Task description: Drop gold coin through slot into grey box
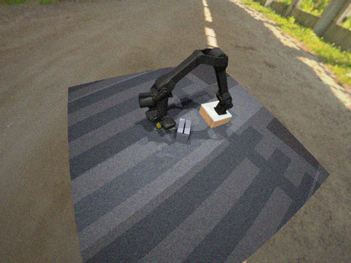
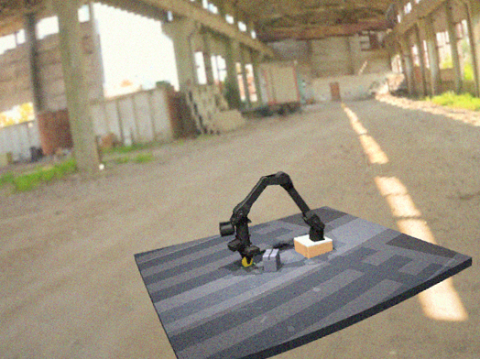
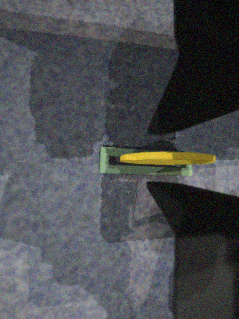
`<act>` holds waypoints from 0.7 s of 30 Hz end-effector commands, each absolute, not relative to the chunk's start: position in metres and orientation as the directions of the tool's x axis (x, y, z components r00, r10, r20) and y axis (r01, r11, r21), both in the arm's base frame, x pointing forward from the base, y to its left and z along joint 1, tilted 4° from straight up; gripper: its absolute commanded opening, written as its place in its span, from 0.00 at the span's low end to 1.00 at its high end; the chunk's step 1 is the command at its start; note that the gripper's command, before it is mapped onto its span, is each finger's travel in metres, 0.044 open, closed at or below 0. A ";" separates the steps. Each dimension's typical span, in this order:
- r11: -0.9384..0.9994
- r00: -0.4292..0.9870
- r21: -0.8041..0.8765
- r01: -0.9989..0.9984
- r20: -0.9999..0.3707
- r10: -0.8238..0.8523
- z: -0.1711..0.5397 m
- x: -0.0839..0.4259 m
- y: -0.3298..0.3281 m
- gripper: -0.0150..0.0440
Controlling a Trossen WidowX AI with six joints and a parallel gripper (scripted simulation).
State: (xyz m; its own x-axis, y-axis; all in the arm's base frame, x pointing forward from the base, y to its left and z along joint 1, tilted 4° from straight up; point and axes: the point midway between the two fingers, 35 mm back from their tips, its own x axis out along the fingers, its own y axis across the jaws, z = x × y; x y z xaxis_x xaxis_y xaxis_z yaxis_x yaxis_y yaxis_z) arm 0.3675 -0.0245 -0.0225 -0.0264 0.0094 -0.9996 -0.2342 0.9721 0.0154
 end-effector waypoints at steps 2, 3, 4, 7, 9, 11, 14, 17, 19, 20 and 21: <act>0.973 -0.039 0.022 -0.230 -0.999 0.013 -0.032 0.364 -0.023 0.53; 0.973 -0.039 0.022 -0.230 -0.999 0.013 -0.033 0.364 -0.023 0.53; 0.973 -0.039 0.022 -0.230 -0.999 0.013 -0.033 0.364 -0.023 0.48; 0.973 -0.039 0.022 -0.230 -0.999 0.013 -0.033 0.364 -0.023 0.35; 0.973 -0.039 0.022 -0.230 -0.999 0.013 -0.033 0.364 -0.023 0.29; 0.973 -0.039 0.022 -0.230 -0.999 0.013 -0.033 0.364 -0.023 0.27; 0.973 -0.039 0.022 -0.230 -0.999 0.013 -0.033 0.364 -0.023 0.25; 0.973 -0.039 0.022 -0.230 -0.999 0.013 -0.033 0.364 -0.023 0.25; 0.973 -0.038 0.022 -0.231 -0.999 0.013 -0.032 0.364 -0.023 0.25; 0.971 -0.036 0.022 -0.236 -0.999 0.013 -0.032 0.365 -0.023 0.25; 0.970 -0.033 0.021 -0.244 -0.999 0.013 -0.031 0.366 -0.023 0.25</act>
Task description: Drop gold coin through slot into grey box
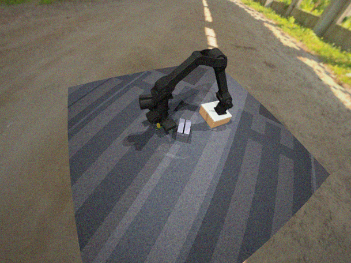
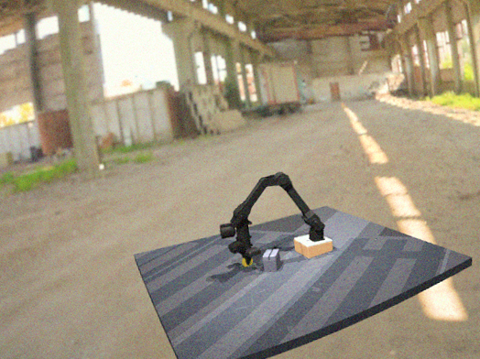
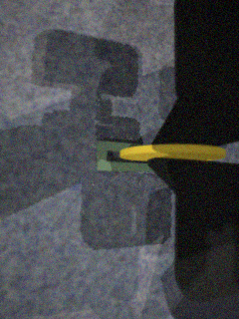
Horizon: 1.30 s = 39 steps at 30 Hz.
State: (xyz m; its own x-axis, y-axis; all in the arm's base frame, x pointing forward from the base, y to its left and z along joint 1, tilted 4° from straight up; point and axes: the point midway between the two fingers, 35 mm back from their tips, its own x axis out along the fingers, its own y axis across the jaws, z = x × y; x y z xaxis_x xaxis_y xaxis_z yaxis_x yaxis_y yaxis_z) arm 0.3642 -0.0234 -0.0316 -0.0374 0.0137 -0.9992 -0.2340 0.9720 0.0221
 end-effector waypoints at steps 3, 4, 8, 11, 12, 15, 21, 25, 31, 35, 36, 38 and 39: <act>0.965 -0.026 0.020 -0.262 -1.000 0.013 -0.026 0.369 -0.022 0.25; 0.965 -0.026 0.020 -0.261 -1.000 0.013 -0.024 0.369 -0.022 0.25; 0.966 -0.028 0.020 -0.258 -1.000 0.013 -0.016 0.370 -0.022 0.25; 0.967 -0.029 0.020 -0.255 -1.000 0.013 -0.008 0.371 -0.022 0.25; 0.967 -0.029 0.020 -0.254 -0.999 0.013 -0.006 0.371 -0.022 0.25; 0.968 -0.030 0.020 -0.252 -0.999 0.013 0.002 0.371 -0.023 0.25; 0.969 -0.032 0.021 -0.246 -0.999 0.013 0.017 0.372 -0.023 0.25; 0.970 -0.033 0.021 -0.242 -0.999 0.013 0.028 0.371 -0.024 0.25; 0.971 -0.036 0.021 -0.237 -0.999 0.013 0.043 0.370 -0.024 0.25; 0.972 -0.037 0.022 -0.233 -0.999 0.013 0.054 0.369 -0.025 0.25; 0.972 -0.037 0.022 -0.232 -0.999 0.013 0.056 0.369 -0.025 0.25; 0.973 -0.038 0.022 -0.230 -0.999 0.013 0.061 0.368 -0.025 0.25; 0.973 -0.038 0.022 -0.230 -0.999 0.013 0.062 0.368 -0.025 0.25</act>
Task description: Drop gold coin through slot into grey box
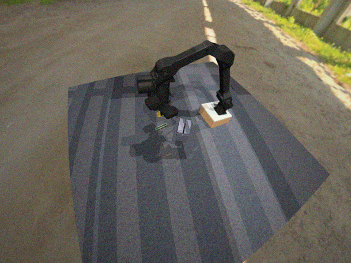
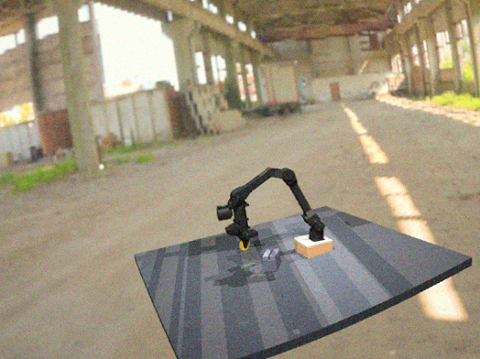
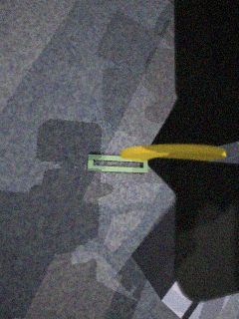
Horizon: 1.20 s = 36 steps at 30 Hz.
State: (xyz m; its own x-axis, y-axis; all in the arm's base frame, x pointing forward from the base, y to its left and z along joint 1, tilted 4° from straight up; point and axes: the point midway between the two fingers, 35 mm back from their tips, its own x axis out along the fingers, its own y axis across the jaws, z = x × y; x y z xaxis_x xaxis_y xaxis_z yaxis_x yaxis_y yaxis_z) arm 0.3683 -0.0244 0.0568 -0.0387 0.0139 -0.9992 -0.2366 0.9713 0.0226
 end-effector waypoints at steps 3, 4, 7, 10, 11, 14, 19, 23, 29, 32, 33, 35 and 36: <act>0.968 -0.038 0.023 -0.251 -0.999 0.013 0.063 0.368 -0.025 0.25; 0.961 -0.038 0.023 -0.277 -0.999 0.013 0.063 0.368 -0.025 0.25; 0.928 -0.038 0.027 -0.372 -0.999 0.013 0.063 0.368 -0.027 0.25; 0.886 -0.038 0.029 -0.462 -0.999 0.013 0.063 0.368 -0.028 0.25; 0.870 -0.038 0.030 -0.492 -0.999 0.013 0.063 0.368 -0.028 0.25; 0.817 -0.038 0.033 -0.576 -0.999 0.013 0.063 0.368 -0.029 0.25; 0.710 -0.038 0.036 -0.703 -0.999 0.013 0.063 0.369 -0.031 0.25; 0.610 -0.038 0.038 -0.791 -0.999 0.013 0.064 0.369 -0.033 0.25; 0.515 -0.038 0.039 -0.856 -0.999 0.013 0.064 0.369 -0.034 0.25; 0.515 -0.038 0.040 -0.856 -0.999 0.013 0.064 0.368 -0.033 0.25; 0.515 -0.039 0.040 -0.856 -0.999 0.013 0.064 0.367 -0.031 0.25; 0.515 -0.039 0.040 -0.856 -0.999 0.013 0.065 0.364 -0.026 0.25; 0.515 -0.039 0.040 -0.857 -0.999 0.013 0.065 0.362 -0.024 0.25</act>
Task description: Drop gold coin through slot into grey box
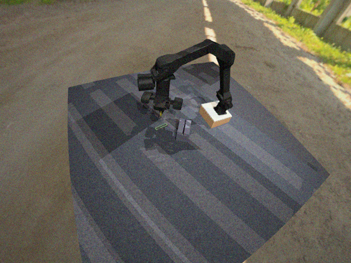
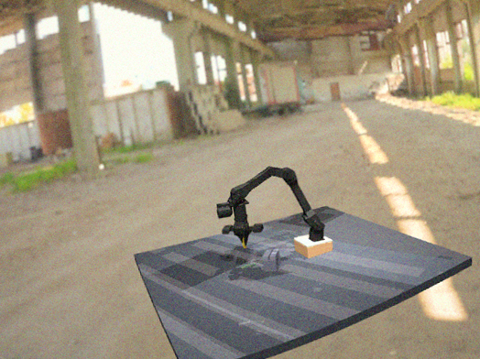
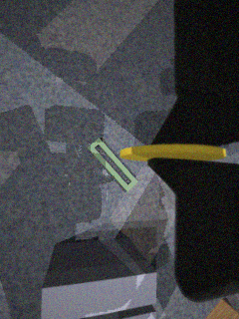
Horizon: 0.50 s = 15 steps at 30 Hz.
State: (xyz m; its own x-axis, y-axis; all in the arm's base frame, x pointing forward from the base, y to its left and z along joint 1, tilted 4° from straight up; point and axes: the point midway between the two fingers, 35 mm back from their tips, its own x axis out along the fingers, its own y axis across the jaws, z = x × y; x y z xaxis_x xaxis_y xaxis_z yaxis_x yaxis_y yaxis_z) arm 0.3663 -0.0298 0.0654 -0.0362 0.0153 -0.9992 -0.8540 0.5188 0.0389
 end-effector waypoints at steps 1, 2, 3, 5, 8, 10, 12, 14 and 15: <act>0.514 -0.039 0.040 -0.857 -0.999 0.013 0.066 0.361 -0.022 0.25; 0.514 -0.039 0.040 -0.857 -0.999 0.014 0.066 0.359 -0.020 0.25; 0.514 -0.039 0.041 -0.857 -0.999 0.014 0.066 0.358 -0.018 0.25; 0.514 -0.039 0.041 -0.857 -0.999 0.014 0.067 0.355 -0.014 0.25; 0.514 -0.039 0.041 -0.857 -0.999 0.015 0.067 0.350 -0.008 0.25; 0.514 -0.040 0.042 -0.857 -0.999 0.015 0.068 0.346 -0.004 0.25; 0.513 -0.040 0.042 -0.857 -0.999 0.015 0.068 0.343 0.000 0.25; 0.513 -0.040 0.043 -0.857 -0.999 0.016 0.069 0.340 0.004 0.25; 0.513 -0.040 0.043 -0.857 -0.999 0.016 0.069 0.338 0.006 0.25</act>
